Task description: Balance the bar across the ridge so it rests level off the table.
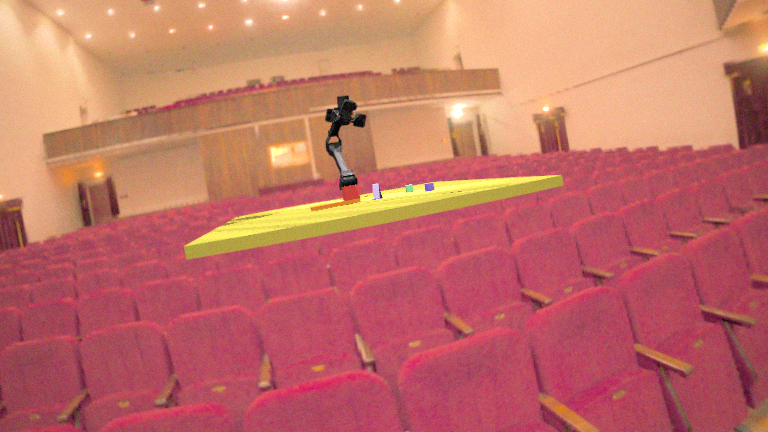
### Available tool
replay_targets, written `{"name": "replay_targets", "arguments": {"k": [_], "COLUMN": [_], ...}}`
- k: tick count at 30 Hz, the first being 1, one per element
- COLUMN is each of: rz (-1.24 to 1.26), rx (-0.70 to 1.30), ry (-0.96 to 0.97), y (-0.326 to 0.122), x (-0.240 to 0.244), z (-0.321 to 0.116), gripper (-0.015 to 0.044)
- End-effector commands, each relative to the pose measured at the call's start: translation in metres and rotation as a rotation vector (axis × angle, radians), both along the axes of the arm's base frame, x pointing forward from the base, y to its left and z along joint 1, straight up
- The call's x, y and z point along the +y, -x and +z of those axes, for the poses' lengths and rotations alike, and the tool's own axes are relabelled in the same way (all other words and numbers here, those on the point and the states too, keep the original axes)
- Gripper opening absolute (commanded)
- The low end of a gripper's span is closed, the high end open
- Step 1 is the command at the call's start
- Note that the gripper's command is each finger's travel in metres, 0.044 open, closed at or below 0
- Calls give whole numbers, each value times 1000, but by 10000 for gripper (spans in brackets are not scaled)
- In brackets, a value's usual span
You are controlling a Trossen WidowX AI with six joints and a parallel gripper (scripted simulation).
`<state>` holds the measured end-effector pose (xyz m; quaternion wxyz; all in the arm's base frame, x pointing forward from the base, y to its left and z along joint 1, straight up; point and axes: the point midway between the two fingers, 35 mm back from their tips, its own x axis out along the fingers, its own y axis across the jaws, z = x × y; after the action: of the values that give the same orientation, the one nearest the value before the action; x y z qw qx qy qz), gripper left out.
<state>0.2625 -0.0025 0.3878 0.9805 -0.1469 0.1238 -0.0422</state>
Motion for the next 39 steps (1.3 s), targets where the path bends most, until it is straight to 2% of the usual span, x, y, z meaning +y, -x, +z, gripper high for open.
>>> {"name": "replay_targets", "arguments": {"k": [1, 19, 39], "rz": [-44, -357, -898], "rx": [84, 450, 770], "ry": [-87, -472, -921], "y": [-11, -34, -18], "x": [-6, -45, -88], "z": [-16, -98, -176], "gripper": [315, 315, 315]}}
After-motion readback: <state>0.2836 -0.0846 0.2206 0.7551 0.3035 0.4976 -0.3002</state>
